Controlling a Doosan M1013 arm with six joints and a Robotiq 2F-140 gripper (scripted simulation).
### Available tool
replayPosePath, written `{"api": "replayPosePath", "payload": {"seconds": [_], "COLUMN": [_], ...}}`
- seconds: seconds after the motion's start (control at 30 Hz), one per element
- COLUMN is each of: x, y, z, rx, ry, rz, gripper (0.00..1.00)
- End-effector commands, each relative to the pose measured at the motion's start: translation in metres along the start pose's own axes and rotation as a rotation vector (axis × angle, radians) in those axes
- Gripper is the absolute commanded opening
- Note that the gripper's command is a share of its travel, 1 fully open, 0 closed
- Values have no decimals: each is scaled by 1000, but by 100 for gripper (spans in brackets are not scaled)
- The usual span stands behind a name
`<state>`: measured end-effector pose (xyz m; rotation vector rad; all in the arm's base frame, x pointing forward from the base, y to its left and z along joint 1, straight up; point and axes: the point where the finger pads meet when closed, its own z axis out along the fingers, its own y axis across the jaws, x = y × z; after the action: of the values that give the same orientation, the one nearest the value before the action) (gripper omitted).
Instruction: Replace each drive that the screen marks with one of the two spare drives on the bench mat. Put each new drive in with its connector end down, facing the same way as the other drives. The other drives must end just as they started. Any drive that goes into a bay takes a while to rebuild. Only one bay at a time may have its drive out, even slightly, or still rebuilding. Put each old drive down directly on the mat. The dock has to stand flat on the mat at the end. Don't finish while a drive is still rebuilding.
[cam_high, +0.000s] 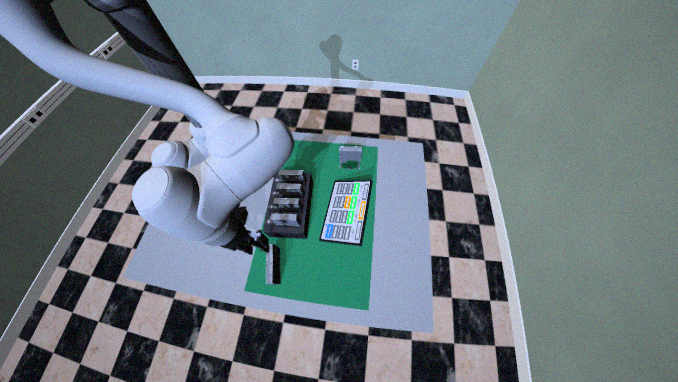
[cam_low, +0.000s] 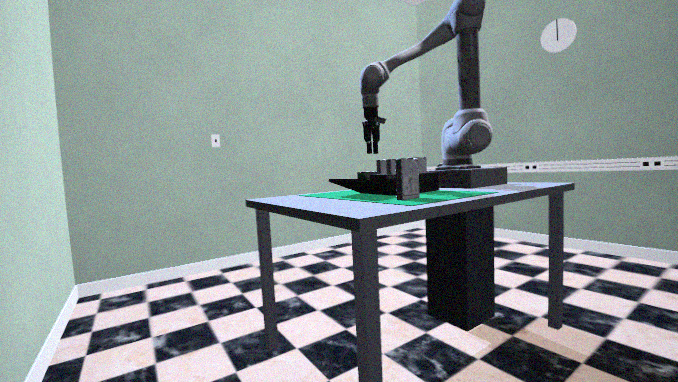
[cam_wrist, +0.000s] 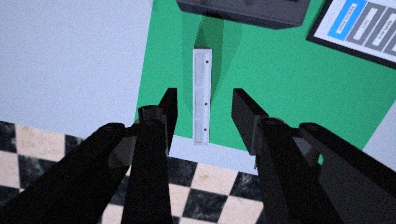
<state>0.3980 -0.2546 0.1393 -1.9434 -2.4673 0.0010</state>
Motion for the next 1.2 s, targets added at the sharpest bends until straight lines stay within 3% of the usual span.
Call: {"api": "replayPosePath", "payload": {"seconds": [0.0, 0.43, 1.17], "x": [0, 0, 0], "y": [0, 0, 1], "z": [0, 11, 64], "rx": [-1, -1, -1], "ry": [0, -1, -1], "rz": [0, 0, 0], "gripper": [40, 40, 40]}}
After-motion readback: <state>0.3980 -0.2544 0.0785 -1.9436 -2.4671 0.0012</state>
